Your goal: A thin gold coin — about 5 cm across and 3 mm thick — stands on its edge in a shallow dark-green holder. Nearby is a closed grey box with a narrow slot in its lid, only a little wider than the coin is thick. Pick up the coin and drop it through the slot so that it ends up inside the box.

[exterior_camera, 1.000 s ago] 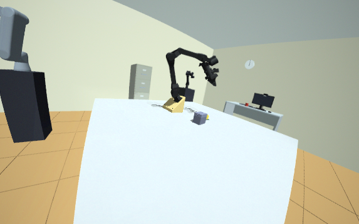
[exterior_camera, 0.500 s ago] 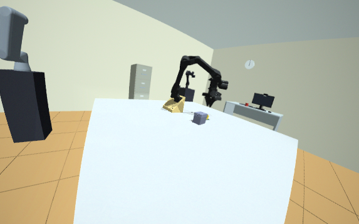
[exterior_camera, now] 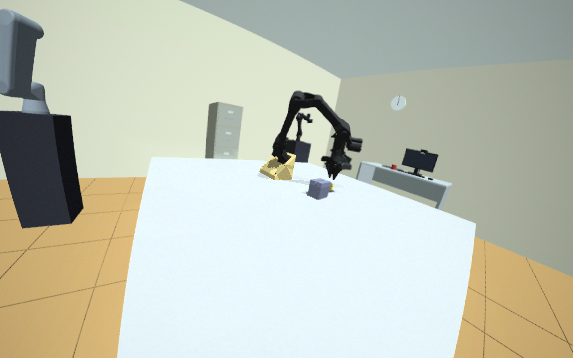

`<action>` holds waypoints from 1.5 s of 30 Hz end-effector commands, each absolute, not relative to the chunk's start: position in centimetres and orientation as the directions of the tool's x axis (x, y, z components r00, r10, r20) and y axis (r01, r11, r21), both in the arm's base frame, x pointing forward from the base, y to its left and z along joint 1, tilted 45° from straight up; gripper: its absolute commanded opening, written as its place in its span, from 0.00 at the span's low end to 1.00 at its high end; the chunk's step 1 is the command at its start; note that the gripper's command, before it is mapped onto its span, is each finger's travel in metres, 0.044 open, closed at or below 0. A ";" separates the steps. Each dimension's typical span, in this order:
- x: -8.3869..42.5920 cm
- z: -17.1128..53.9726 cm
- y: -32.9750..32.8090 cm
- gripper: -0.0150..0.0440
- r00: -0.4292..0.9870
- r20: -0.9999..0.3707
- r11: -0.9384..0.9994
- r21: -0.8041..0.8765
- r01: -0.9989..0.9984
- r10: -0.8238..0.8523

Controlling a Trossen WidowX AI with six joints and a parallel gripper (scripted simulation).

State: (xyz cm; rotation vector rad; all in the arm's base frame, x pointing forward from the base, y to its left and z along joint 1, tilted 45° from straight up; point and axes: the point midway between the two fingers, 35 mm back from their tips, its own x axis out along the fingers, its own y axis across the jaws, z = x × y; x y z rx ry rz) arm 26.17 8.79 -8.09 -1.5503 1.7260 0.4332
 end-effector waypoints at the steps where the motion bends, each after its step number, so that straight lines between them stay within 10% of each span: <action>1: 26.1 -8.5 8.4 0.53 0.030 -0.718 0.199 -0.232 -0.952 -0.695; 36: 26.2 -12.3 4.6 0.53 0.030 -0.716 0.198 -0.233 -0.952 -0.697; 45: 26.2 -12.3 4.6 0.25 0.030 -0.716 0.198 -0.233 -0.952 -0.697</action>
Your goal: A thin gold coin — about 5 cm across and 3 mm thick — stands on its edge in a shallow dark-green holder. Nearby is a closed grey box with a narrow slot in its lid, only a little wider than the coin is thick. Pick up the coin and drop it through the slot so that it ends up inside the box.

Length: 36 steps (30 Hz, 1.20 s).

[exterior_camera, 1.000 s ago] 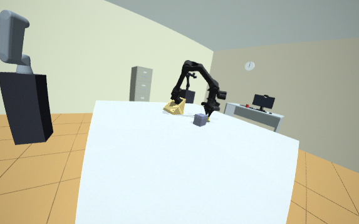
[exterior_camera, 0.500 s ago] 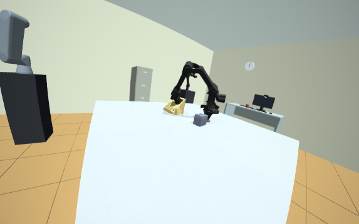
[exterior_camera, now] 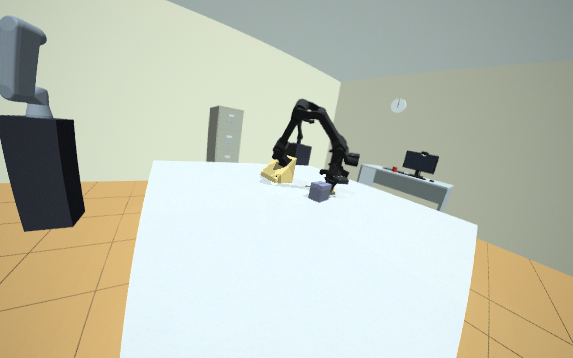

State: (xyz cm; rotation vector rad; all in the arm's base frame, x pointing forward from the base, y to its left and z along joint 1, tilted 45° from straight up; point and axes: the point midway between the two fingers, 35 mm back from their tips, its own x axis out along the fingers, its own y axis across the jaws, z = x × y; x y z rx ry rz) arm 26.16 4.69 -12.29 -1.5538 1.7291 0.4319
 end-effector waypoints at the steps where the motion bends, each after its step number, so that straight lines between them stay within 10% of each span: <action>1: 26.2 -12.3 4.6 0.25 0.030 -0.716 0.198 -0.233 -0.952 -0.697; 36: 26.2 -7.4 9.8 0.25 0.030 -0.720 0.199 -0.231 -0.953 -0.693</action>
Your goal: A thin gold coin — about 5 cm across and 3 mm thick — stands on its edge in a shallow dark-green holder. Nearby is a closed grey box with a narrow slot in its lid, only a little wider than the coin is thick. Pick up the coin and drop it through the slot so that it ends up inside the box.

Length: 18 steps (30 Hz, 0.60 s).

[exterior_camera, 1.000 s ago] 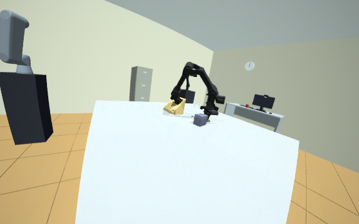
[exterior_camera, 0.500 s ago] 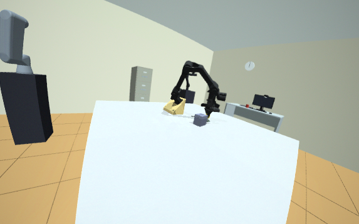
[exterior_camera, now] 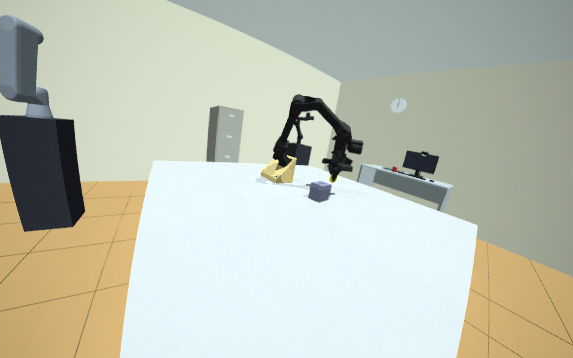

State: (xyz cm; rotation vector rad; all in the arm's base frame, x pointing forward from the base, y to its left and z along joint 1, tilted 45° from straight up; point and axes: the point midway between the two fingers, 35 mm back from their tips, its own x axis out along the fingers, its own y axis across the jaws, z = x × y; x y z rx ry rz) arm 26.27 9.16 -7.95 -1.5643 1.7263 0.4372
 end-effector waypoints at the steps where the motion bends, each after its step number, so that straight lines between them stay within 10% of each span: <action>1: 26.2 -7.2 10.0 0.25 0.030 -0.720 0.199 -0.231 -0.953 -0.693; 18: 26.0 -5.4 11.3 0.25 0.029 -0.719 0.099 -0.136 -0.986 -0.694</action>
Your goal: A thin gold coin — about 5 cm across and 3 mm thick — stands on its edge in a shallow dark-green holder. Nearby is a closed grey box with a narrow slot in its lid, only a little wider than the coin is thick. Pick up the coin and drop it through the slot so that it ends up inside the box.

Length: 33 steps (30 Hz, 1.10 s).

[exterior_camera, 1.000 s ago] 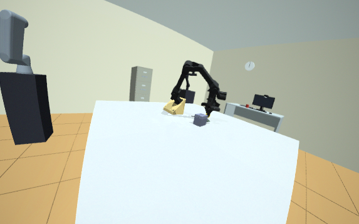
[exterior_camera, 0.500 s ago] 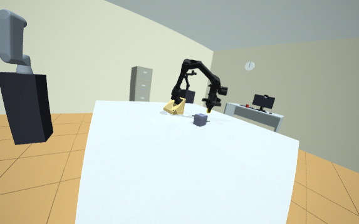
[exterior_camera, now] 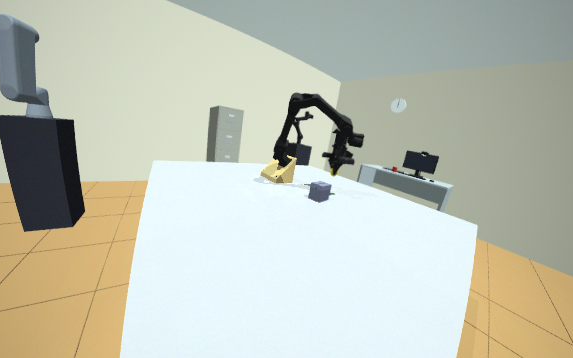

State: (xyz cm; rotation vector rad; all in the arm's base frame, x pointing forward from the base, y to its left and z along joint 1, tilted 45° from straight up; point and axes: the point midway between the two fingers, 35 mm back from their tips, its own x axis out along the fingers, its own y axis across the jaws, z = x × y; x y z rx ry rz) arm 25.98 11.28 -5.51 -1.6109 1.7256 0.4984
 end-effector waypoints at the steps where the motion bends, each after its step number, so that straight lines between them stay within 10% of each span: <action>1: 26.0 -5.4 11.3 0.25 0.029 -0.719 0.076 -0.114 -0.991 -0.694; 33: 27.9 -2.5 8.6 0.25 0.030 -0.723 -0.144 0.096 -0.985 -0.691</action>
